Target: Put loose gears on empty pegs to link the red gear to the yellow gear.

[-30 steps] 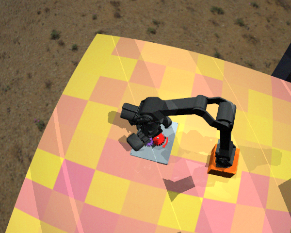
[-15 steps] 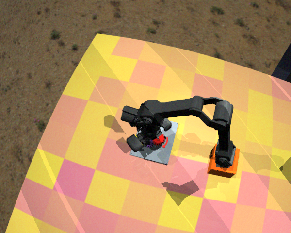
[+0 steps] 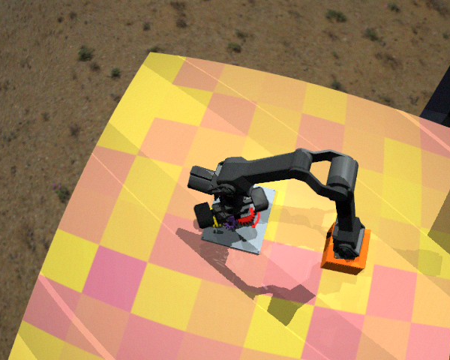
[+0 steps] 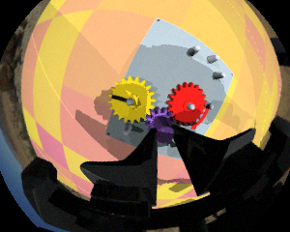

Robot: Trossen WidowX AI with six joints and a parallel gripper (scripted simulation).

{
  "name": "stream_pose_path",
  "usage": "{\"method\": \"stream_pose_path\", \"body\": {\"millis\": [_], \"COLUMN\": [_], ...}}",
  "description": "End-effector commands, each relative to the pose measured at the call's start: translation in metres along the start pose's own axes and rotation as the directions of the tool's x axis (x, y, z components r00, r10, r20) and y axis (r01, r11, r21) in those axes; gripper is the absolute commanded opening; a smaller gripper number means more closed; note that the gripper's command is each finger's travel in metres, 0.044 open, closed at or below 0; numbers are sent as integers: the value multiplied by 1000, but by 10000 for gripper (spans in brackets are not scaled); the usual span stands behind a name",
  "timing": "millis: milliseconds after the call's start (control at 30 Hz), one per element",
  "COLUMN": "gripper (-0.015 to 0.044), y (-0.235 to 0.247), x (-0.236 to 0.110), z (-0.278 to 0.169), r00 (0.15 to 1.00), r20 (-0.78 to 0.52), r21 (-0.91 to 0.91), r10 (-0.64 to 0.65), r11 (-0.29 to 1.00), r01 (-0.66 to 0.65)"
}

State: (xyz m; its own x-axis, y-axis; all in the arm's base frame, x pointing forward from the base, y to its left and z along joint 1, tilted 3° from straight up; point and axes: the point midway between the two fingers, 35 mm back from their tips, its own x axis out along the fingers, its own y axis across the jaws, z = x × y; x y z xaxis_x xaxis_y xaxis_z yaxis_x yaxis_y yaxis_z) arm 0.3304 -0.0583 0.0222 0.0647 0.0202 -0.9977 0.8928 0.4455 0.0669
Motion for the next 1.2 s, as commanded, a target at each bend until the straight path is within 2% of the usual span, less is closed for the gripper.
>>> {"method": "stream_pose_path", "body": {"millis": [0, 267, 633, 767, 933, 1167], "gripper": [0, 0, 0, 0, 131, 140], "y": [1, 1, 1, 1, 1, 1], "x": [1, 3, 5, 6, 5, -12], "z": [0, -1, 0, 0, 0, 0], "r00": [1000, 1000, 1000, 1000, 1000, 1000], "r20": [-2, -2, -2, -2, -2, -2], "r21": [-8, -188, -456, -446, -395, -293], "r10": [3, 3, 3, 3, 3, 3], "r11": [1000, 982, 890, 895, 919, 956], "r01": [-3, -3, -3, -3, -3, -3]}}
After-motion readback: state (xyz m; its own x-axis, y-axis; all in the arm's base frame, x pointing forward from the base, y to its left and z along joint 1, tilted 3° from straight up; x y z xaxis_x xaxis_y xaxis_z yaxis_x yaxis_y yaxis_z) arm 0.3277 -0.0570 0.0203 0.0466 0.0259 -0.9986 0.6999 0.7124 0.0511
